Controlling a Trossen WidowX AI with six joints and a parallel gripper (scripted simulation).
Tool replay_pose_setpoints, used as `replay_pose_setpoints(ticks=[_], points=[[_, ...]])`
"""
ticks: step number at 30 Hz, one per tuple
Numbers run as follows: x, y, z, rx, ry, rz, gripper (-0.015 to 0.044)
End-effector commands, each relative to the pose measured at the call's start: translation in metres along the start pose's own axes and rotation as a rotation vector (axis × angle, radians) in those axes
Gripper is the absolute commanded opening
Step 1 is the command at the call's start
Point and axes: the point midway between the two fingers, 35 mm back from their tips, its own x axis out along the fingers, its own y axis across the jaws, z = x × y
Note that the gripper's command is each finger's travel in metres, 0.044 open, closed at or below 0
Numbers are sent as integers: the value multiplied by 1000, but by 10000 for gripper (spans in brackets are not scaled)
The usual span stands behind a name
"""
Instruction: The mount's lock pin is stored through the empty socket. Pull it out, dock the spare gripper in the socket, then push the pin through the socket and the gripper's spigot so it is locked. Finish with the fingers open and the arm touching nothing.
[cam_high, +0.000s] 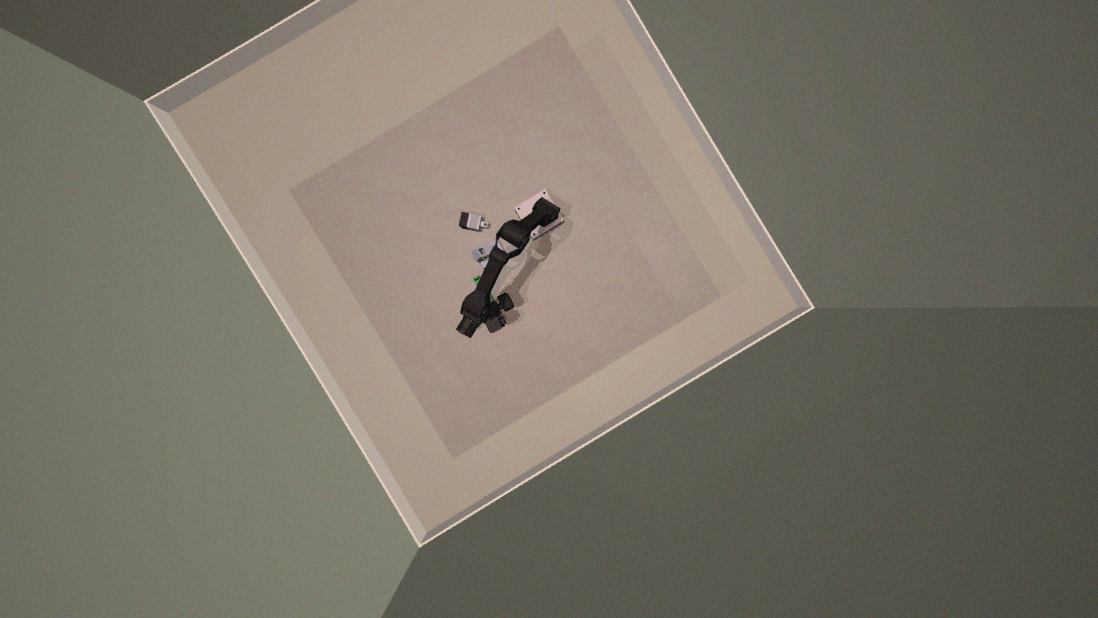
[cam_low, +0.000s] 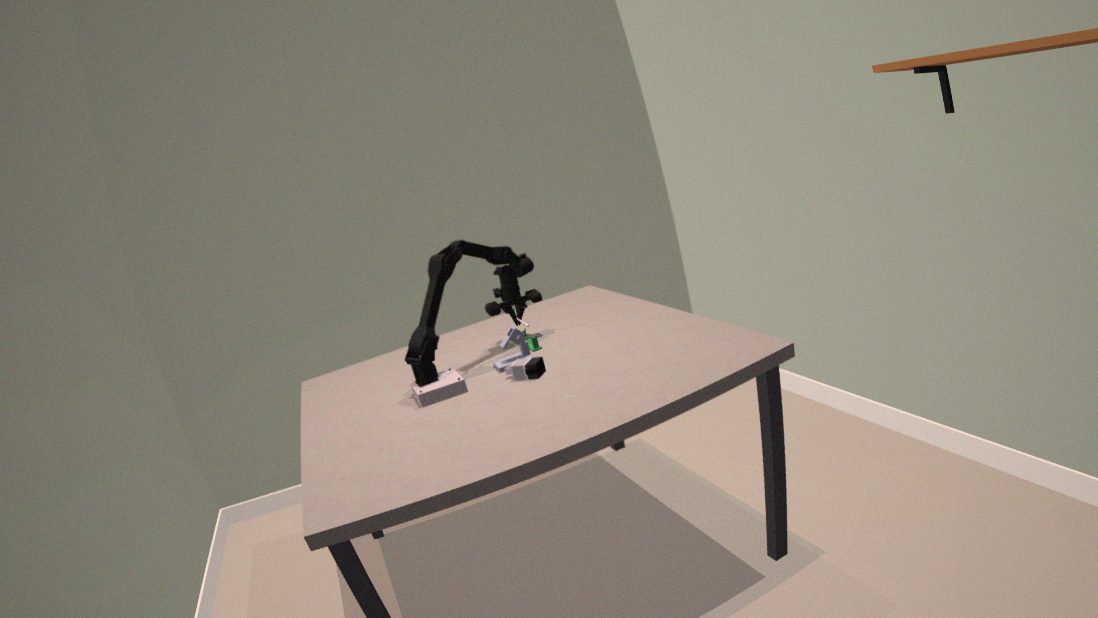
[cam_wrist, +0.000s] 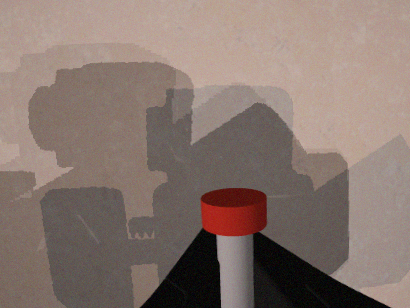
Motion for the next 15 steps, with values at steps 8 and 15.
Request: replay_pose_setpoints(ticks=[8,15], points=[[17,1,-3,3,-1,-2,0],[27,1,-5,2,-3,-5,0]])
